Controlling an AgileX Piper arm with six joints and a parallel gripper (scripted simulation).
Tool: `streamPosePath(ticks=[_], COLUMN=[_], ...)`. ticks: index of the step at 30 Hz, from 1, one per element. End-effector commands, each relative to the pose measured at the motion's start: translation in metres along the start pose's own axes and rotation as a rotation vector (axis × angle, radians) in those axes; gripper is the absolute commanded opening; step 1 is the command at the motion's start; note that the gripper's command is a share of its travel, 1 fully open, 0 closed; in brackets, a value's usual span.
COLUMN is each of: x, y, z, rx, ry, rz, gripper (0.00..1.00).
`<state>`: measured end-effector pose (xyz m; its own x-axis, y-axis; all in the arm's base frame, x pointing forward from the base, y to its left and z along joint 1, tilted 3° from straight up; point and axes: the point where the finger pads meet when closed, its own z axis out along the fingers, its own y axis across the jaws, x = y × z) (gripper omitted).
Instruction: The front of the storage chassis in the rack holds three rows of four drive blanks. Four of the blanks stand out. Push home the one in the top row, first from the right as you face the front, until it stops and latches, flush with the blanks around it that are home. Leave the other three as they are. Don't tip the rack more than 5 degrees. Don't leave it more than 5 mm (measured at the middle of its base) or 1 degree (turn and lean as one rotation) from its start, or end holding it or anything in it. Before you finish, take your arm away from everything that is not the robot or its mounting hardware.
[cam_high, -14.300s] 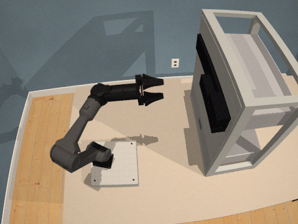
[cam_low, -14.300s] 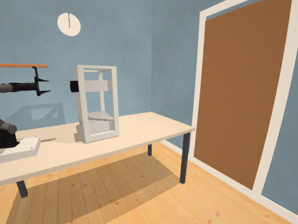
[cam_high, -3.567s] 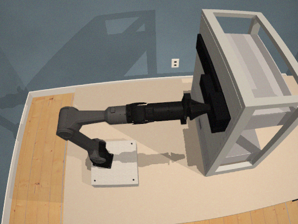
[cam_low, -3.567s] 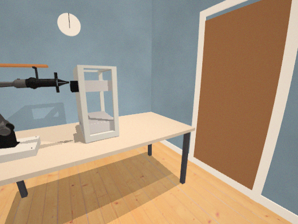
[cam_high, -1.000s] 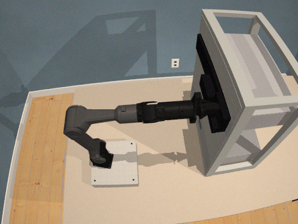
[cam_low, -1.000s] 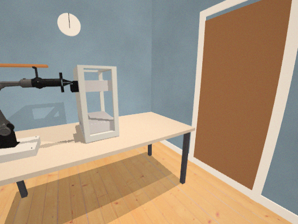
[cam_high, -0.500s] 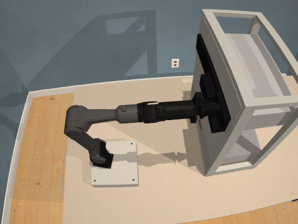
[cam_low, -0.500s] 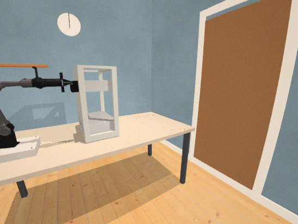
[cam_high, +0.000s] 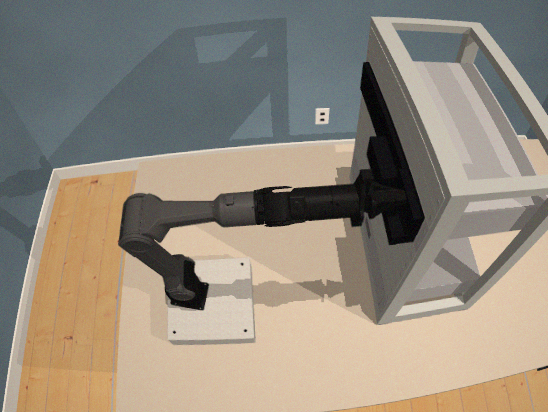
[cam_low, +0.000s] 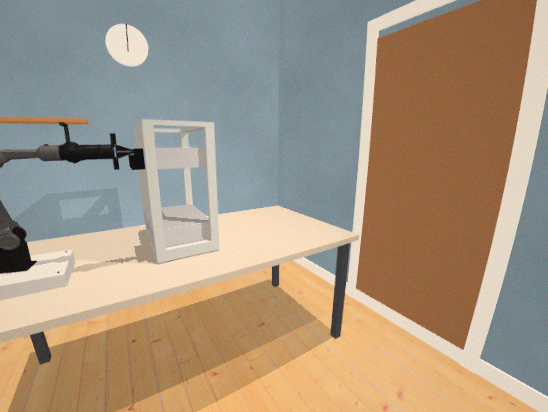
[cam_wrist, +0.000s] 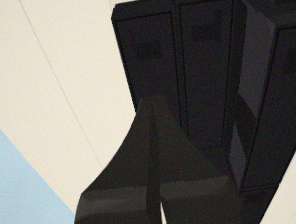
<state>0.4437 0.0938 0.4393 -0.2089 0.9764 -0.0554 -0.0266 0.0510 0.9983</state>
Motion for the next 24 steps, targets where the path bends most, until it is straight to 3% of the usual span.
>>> streamPosePath(ticks=[1, 24], x=[0.0, 0.0], y=[0.0006, 0.0007], z=[0.0023, 0.0072], rx=[-0.004, -0.004], ry=[0.002, 0.002], rz=[0.001, 0.001], gripper=[0.0, 0.0])
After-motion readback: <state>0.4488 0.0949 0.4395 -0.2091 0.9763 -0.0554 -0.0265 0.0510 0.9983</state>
